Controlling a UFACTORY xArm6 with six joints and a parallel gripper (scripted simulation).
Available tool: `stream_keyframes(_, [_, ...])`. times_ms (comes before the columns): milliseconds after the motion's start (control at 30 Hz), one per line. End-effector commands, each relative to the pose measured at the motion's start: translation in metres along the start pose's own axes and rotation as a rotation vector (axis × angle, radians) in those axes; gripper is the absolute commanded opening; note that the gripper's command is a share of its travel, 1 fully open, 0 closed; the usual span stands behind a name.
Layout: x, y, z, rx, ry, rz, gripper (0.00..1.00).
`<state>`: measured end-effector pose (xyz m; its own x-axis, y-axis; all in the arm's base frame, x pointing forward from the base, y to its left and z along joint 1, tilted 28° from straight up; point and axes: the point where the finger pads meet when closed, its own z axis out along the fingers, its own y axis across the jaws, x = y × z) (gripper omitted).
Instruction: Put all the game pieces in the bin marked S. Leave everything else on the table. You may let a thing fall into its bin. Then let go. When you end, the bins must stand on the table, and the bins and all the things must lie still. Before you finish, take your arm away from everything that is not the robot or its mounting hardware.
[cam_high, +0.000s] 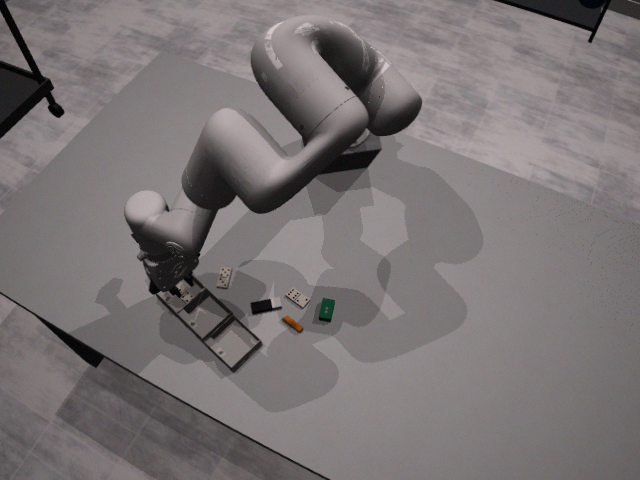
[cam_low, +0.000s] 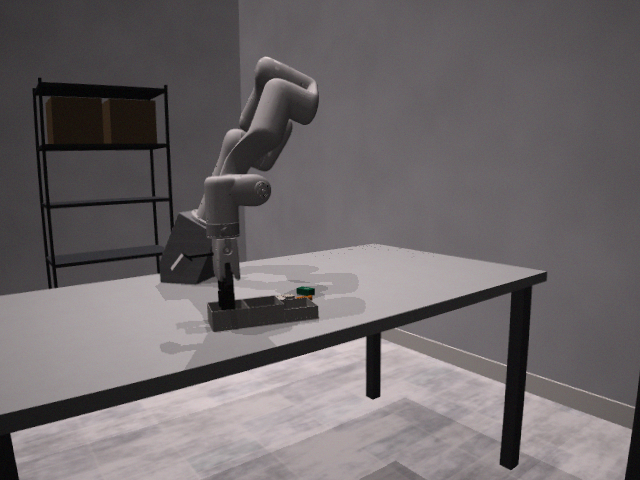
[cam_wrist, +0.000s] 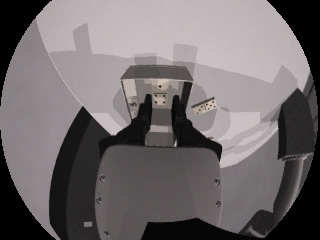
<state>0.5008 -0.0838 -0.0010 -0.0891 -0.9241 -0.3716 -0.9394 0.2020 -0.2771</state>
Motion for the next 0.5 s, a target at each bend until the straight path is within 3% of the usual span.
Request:
stream_keyframes(0, [0.0,-0.001,-0.007,0.003,0.001,0.0,0.31])
stream_keyframes(200, [0.0,-0.001,-0.026,0.003,0.001,-0.001,0.31])
stream_keyframes(467, [0.0,-0.001,-0.033,0.003,0.001,-0.001,0.31])
